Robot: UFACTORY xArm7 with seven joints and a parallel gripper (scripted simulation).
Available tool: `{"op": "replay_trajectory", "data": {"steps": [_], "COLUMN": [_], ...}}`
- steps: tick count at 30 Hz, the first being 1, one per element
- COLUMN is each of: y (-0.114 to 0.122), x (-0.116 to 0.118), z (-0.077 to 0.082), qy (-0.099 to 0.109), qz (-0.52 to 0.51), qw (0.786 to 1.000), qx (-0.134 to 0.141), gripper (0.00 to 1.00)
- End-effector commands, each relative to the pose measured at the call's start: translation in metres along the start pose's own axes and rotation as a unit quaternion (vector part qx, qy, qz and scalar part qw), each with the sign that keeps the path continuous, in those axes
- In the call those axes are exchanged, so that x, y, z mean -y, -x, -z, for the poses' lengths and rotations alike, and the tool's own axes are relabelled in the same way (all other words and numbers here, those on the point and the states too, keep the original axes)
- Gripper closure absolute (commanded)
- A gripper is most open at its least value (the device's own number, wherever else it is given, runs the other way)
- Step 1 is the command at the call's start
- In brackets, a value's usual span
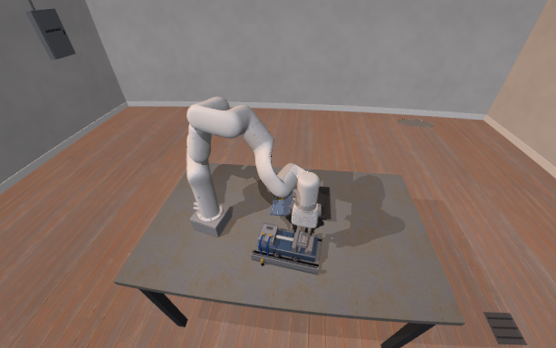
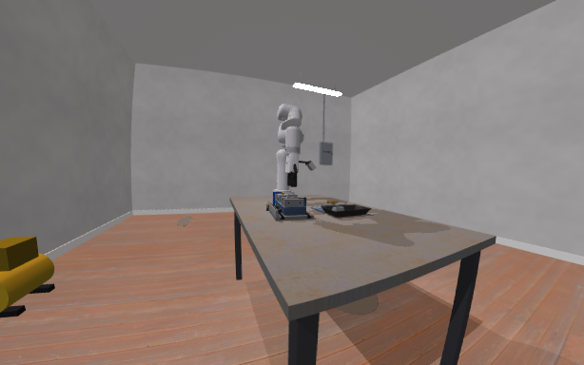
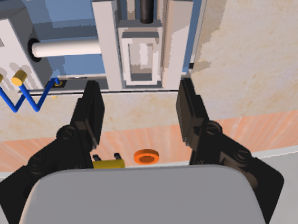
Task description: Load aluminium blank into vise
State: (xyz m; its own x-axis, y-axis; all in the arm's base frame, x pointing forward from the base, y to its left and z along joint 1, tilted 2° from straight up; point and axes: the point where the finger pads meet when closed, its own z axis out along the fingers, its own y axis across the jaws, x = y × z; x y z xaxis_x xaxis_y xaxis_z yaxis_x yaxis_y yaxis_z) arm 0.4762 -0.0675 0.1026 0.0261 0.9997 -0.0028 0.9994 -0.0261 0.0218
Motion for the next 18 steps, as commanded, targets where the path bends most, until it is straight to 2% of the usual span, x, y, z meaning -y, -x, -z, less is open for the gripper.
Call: {"op": "replay_trajectory", "data": {"steps": [1, 18], "y": [0.0, 0.0], "x": [-0.002, -0.001], "z": [-0.006, -0.03], "qy": [0.002, 0.002], "qz": [0.0, 0.0], "qw": [1.0, 1.0], "qx": [0.0, 0.0], "gripper": [0.31, 0.31]}}
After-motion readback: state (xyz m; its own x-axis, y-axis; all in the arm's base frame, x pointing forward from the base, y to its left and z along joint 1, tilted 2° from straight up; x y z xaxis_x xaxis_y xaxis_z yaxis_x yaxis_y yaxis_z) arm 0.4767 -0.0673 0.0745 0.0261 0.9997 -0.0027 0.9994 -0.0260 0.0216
